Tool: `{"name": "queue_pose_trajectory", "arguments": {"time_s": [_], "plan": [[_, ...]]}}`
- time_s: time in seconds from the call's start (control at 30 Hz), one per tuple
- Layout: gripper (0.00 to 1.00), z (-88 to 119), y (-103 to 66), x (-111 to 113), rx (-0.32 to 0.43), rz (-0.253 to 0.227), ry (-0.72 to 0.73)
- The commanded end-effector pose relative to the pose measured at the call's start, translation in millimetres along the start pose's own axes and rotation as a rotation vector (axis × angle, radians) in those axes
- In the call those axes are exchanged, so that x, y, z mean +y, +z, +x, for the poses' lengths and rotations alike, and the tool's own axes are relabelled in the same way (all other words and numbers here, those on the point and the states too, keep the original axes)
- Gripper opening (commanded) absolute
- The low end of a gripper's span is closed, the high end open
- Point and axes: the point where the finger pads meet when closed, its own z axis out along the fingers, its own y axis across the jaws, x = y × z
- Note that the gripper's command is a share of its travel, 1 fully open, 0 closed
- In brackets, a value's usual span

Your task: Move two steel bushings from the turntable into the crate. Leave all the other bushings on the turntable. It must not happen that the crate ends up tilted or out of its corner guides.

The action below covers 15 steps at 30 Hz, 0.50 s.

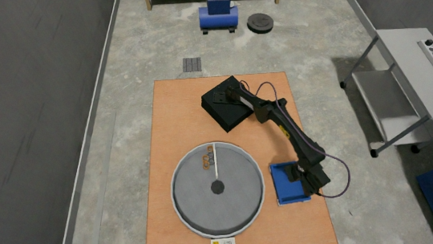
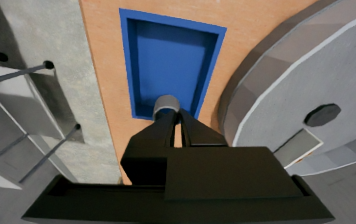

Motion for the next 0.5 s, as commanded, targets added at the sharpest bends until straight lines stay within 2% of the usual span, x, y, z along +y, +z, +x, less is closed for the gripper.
{"name": "queue_pose_trajectory", "arguments": {"time_s": [0.0,0.47], "plan": [[0.00,-5.5,-9.2,3.4,-0.032,0.006,-0.002],[0.00,-4.7,-8.1,9.5,-0.033,0.006,-0.003]]}}
